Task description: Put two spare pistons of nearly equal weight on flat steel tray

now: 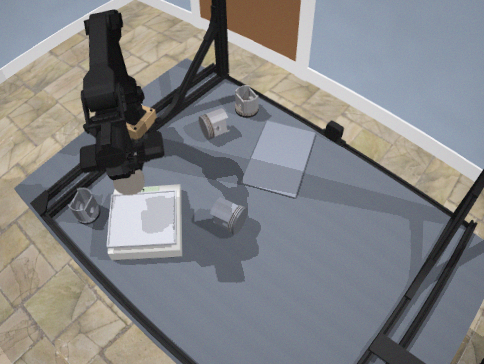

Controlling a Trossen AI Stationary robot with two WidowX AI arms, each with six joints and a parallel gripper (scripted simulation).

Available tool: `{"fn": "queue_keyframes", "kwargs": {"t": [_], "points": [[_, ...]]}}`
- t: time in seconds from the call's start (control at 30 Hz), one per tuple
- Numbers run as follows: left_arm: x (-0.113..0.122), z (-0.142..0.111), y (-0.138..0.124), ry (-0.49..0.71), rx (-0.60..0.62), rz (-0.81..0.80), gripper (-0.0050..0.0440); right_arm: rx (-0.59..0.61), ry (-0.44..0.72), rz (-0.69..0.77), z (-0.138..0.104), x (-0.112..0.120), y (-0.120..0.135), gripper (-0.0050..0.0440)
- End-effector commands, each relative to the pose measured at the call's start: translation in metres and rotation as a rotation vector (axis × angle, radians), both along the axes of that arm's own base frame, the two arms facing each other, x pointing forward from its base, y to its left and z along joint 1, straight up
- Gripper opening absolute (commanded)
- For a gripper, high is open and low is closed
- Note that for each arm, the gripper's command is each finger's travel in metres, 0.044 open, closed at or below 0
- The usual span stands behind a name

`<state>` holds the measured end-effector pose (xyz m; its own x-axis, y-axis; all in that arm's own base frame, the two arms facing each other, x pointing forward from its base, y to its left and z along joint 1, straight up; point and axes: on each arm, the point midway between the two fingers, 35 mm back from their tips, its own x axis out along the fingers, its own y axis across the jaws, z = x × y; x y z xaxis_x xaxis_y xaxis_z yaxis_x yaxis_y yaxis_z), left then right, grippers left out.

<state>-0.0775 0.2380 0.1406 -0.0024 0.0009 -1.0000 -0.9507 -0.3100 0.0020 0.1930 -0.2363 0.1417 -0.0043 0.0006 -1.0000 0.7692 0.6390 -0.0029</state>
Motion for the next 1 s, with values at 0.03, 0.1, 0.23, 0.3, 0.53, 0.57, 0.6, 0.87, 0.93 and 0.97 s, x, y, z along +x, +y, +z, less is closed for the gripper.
{"fn": "queue_keyframes", "kwargs": {"t": [0.03, 0.1, 0.23, 0.3, 0.53, 0.57, 0.6, 0.87, 0.93, 0.97], "points": [[0.0, 0.0, 0.0, -0.002, -0.001, -0.002, 0.044, -0.003, -0.011, -0.04, 0.001, 0.011, -0.023, 0.0158], [0.0, 0.0, 0.0, -0.002, -0.001, -0.002, 0.044, -0.003, -0.011, -0.04, 0.001, 0.011, -0.023, 0.0158], [0.0, 0.0, 0.0, -0.002, -0.001, -0.002, 0.044, -0.003, -0.011, -0.04, 0.001, 0.019, -0.041, 0.0158], [0.0, 0.0, 0.0, -0.002, -0.001, -0.002, 0.044, -0.002, -0.009, -0.041, 0.001, 0.02, -0.045, 0.0158], [0.0, 0.0, 0.0, -0.002, -0.001, -0.002, 0.044, 0.024, -0.029, -0.225, 0.001, 0.02, -0.045, 0.0158], [0.0, 0.0, 0.0, -0.002, -0.001, -0.002, 0.044, 0.028, -0.031, -0.251, 0.001, 0.02, -0.045, 0.0158], [0.0, 0.0, 0.0, -0.002, -0.001, -0.002, 0.044, 0.032, -0.034, -0.278, 0.001, 0.02, -0.045, 0.0158], [0.0, 0.0, 0.0, -0.002, -0.001, -0.002, 0.044, 0.054, -0.05, -0.435, 0.001, 0.02, -0.045, 0.0158], [0.0, 0.0, 0.0, -0.002, -0.001, -0.002, 0.044, 0.062, -0.056, -0.488, 0.001, 0.02, -0.045, 0.0158], [0.0, 0.0, 0.0, -0.002, -0.001, -0.002, 0.044, 0.066, -0.059, -0.514, 0.001, 0.02, -0.045, 0.0158]]}}
